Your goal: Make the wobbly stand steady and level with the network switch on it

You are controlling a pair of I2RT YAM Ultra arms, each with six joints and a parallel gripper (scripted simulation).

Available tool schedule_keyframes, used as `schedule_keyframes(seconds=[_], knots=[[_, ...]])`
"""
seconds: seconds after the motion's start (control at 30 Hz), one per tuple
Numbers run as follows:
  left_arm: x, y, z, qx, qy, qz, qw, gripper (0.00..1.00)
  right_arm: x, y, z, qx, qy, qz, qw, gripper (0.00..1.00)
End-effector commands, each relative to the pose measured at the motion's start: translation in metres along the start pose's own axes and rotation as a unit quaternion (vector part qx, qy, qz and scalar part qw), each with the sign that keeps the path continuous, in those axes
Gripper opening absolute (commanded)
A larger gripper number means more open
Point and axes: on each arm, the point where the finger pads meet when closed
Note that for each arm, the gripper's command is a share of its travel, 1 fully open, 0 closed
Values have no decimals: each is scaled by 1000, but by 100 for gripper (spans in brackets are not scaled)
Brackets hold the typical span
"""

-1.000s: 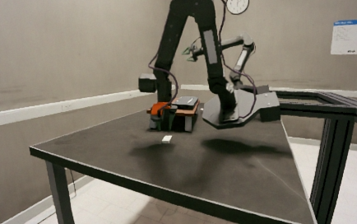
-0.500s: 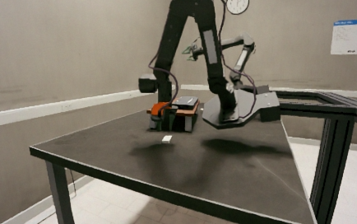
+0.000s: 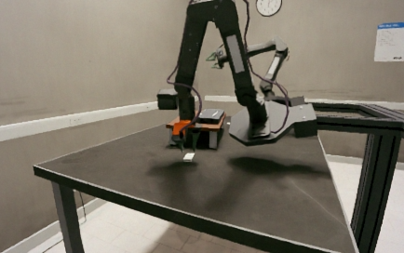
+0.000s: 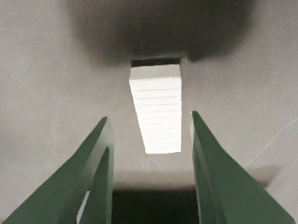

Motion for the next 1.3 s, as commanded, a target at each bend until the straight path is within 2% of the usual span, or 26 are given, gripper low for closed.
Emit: schedule_keyframes(seconds=[0.0,0.2,0.57,0.8,0.83,0.9,0.93,1.27], knots=[[9,1,-2,8,3,-3,1000,43,-3,3,24,-8,-29,9,1000,100],[11,-3,0,8,-7,-4,1000,43,-3,3,24,-8,-29,9,1000,100],[35,6,-2,9,2,0,1000,43,-3,3,24,-8,-29,9,1000,100],[41,-3,-3,5,5,-9,1000,43,-3,3,24,-8,-29,9,1000,100],[41,10,2,9,-8,8,1000,43,-3,3,24,-8,-29,9,1000,100],[35,-6,-4,10,-2,-13,1000,43,-3,3,24,-8,-29,9,1000,100],[35,-9,-4,9,-2,-15,1000,0,-3,3,24,-8,-29,9,1000,100],[35,-6,-4,10,-2,-10,1000,0,-3,3,24,-8,-29,9,1000,100]])
Point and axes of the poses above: on each arm, the point where the finger pads meet when closed, its own x axis out along the fingers, its own y axis across the jaws, z = x × y, and after that the axes turned 8 degrees about -x, right-handed
